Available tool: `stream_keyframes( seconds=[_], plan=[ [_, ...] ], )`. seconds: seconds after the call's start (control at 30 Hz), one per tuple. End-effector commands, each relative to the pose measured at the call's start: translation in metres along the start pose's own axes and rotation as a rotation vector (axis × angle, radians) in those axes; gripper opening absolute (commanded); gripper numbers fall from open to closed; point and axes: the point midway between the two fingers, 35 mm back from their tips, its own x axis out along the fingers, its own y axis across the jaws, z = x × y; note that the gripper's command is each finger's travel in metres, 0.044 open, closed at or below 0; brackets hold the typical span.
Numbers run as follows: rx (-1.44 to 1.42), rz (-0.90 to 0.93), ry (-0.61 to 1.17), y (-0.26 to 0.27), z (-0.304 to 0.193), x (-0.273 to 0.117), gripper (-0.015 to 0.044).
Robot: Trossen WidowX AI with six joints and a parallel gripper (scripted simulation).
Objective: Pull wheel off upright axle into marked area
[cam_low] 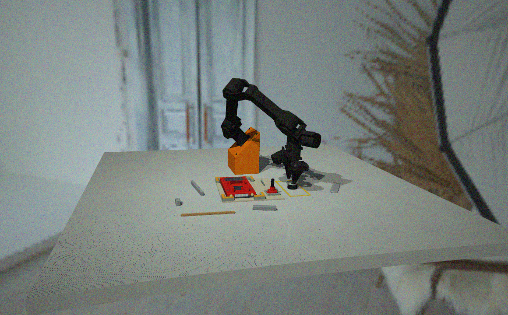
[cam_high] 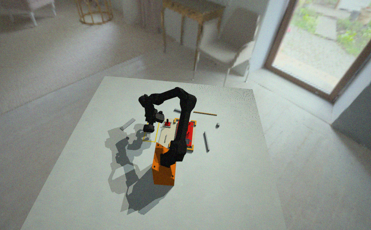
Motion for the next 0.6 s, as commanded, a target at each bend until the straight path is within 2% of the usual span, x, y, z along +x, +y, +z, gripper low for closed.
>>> stream_keyframes(
  seconds=[0.0,0.1,0.17,0.27,0.3,0.43,0.57],
  plan=[
    [0.009,0.025,0.013,0.005,-0.002,-0.04,0.03],
    [0.008,0.025,0.013,0.005,-0.002,-0.043,0.03],
    [-0.005,0.027,0.009,-0.001,-0.002,-0.037,0.0352],
    [-0.007,0.026,0.013,-0.022,0.005,-0.053,0.0431],
    [-0.008,0.025,0.014,-0.033,0.01,-0.061,0.044],
    [-0.008,0.021,0.014,-0.074,0.028,-0.082,0.044],
    [0.003,0.02,0.014,-0.082,0.032,-0.086,0.044]
  ],
)
